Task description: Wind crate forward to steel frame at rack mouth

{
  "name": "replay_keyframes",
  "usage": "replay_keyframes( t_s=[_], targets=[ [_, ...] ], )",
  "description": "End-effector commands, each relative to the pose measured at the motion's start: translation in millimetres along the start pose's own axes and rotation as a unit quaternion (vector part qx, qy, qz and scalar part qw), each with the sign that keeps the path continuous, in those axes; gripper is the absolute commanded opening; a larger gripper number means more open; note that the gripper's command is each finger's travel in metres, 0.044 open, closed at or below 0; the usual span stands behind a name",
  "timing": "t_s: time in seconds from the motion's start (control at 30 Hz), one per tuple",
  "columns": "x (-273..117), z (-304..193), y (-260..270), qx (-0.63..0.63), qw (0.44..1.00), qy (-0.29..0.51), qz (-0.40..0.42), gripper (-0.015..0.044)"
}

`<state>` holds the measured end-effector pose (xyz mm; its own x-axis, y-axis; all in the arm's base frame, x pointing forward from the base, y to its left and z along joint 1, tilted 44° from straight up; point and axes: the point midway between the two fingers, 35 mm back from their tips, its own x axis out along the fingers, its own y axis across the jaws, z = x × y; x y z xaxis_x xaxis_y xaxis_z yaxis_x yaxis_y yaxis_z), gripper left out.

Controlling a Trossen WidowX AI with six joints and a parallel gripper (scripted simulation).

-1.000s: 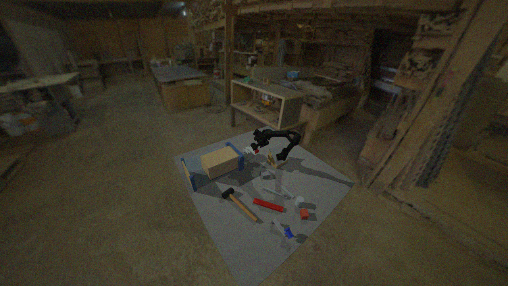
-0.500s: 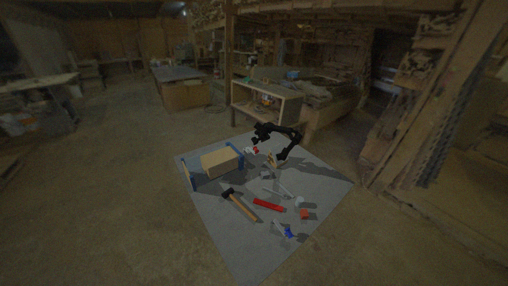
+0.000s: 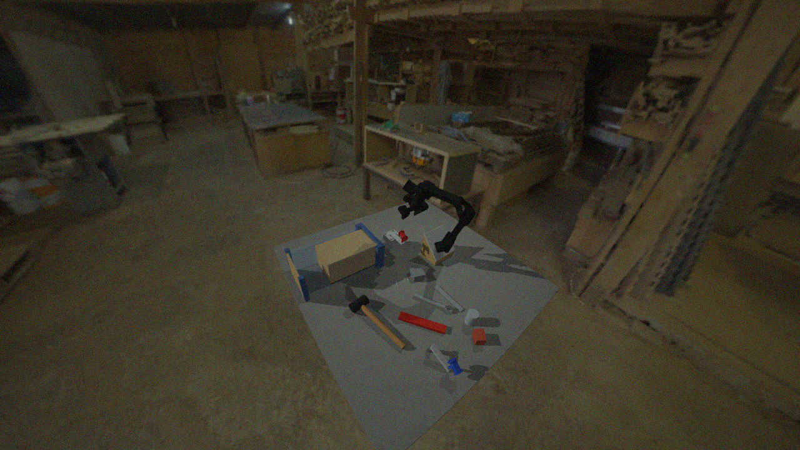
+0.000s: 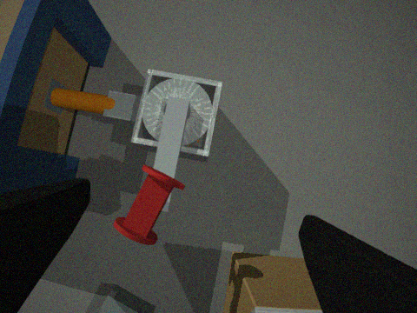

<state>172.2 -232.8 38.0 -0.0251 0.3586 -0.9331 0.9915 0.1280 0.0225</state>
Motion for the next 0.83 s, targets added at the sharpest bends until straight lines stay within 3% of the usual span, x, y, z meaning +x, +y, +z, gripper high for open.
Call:
replay_keyframes(
  t_s=[0.0,0.4,0.8],
  targets=[
    [7.3,22.8,13.8,0.001,0.999,0.036,-0.004,0.0440],
    [53.1,92.5,49.7,0.009,0.991,0.135,-0.012,0.0440],
    [57.1,95.3,51.0,0.010,0.990,0.140,-0.013,0.0440]
  ],
)
